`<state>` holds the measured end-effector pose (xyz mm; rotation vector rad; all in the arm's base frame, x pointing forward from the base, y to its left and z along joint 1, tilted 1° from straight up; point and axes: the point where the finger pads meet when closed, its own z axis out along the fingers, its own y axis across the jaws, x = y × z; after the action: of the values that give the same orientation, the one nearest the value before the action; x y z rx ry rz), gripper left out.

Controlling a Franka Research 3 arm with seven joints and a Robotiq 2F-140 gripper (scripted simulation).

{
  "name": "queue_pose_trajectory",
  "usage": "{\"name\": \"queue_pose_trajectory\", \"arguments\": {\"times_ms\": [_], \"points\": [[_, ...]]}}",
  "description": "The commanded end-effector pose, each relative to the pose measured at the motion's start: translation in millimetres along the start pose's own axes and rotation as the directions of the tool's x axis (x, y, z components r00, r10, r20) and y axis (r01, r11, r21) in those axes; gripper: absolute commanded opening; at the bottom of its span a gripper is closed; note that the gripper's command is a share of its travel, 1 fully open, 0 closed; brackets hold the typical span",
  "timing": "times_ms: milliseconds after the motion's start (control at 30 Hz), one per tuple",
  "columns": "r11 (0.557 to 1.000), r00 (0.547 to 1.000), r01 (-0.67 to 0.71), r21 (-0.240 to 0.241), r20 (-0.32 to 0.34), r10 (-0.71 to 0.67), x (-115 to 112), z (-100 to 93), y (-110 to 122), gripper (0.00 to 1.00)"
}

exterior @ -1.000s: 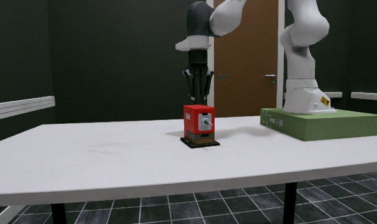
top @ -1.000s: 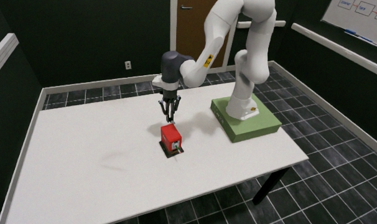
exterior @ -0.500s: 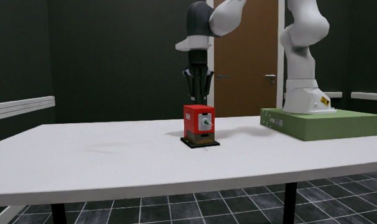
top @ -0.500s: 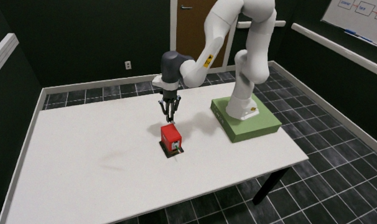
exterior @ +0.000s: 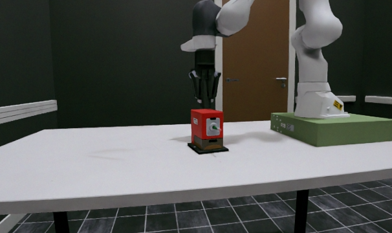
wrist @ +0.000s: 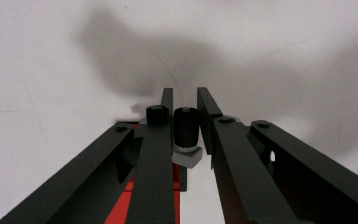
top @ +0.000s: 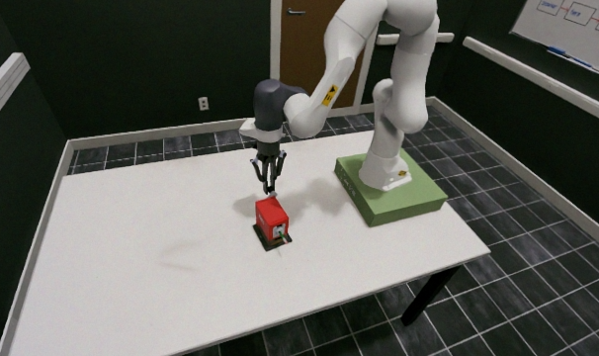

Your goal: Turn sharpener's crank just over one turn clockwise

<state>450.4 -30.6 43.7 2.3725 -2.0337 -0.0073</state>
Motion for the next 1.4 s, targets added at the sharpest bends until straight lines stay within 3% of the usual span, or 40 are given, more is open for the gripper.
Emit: {"name": "queue_pose_trajectory", "arguments": {"times_ms": [0, 1367], "points": [[1.0, 1.0, -0.005, 0.01, -0.003, 0.005, 0.8, -8.6, -8.0, 0.1], [1.0, 1.0, -0.005, 0.01, -0.003, 0.005, 1.0, -20.8, -51.5, 0.1]]}}
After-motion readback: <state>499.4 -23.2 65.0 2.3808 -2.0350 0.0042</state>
